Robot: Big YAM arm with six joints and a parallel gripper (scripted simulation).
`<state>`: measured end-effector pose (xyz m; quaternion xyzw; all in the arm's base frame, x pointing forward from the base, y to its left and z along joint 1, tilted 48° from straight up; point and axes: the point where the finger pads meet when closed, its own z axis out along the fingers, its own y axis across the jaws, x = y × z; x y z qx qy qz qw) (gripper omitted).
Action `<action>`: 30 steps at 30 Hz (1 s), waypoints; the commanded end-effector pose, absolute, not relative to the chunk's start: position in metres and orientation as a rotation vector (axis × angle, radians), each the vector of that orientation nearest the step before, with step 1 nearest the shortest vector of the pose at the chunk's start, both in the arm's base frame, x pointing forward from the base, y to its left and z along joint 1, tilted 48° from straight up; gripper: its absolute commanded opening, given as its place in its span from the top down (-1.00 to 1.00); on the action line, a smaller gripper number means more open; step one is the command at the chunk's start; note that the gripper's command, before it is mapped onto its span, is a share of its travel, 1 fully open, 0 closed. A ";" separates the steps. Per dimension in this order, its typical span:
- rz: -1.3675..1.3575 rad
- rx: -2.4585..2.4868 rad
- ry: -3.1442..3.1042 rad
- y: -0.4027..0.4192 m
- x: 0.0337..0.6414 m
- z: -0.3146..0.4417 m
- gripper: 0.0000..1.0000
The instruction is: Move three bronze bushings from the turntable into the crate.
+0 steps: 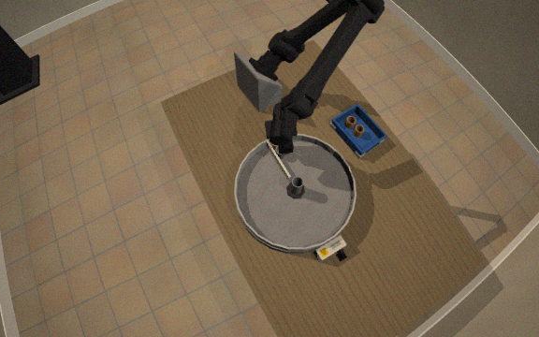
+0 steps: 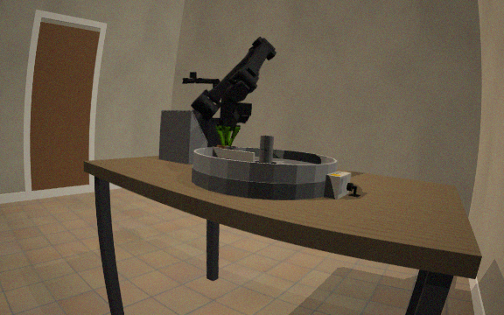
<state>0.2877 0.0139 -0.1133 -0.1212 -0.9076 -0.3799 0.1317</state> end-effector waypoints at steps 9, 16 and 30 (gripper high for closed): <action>-1.103 -0.393 -2.621 0.016 0.287 -0.122 0.71; -1.103 -0.388 -2.623 0.016 0.287 -0.122 0.71; -1.103 -0.388 -2.623 0.016 0.287 -0.122 0.71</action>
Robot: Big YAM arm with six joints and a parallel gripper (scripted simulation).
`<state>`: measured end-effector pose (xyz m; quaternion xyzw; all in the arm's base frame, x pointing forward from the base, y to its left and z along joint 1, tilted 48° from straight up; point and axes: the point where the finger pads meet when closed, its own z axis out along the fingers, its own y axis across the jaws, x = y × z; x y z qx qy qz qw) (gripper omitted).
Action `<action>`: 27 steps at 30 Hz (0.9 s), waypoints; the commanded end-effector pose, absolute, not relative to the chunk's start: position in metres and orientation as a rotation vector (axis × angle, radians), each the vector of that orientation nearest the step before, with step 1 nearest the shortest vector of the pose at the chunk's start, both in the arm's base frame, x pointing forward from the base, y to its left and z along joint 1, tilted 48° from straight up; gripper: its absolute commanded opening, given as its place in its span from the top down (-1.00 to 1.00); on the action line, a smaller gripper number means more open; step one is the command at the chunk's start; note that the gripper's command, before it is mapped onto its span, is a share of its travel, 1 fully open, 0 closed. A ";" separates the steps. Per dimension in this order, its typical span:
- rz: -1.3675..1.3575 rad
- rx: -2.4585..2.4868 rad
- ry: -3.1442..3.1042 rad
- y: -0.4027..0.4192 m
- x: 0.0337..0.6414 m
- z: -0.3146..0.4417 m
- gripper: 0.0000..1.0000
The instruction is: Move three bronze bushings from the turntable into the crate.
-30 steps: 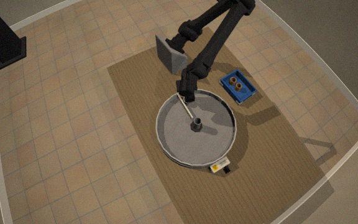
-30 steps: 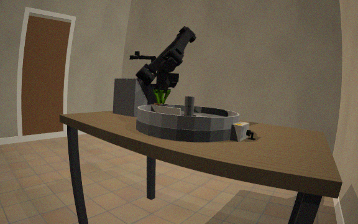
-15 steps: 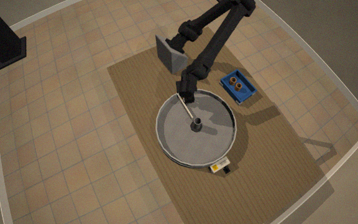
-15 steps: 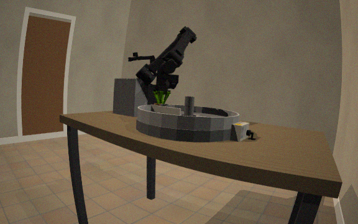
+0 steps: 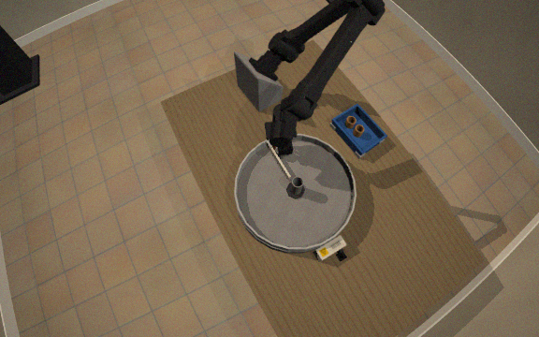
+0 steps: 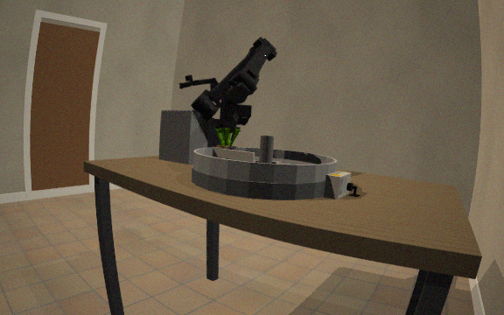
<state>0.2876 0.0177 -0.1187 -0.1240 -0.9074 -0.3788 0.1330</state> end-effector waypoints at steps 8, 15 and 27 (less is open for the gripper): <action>-1.103 -0.388 -2.623 0.016 0.287 -0.122 0.71; -1.098 -0.378 -2.634 0.014 0.290 -0.123 1.00; -1.097 -0.375 -2.634 0.015 0.289 -0.123 1.00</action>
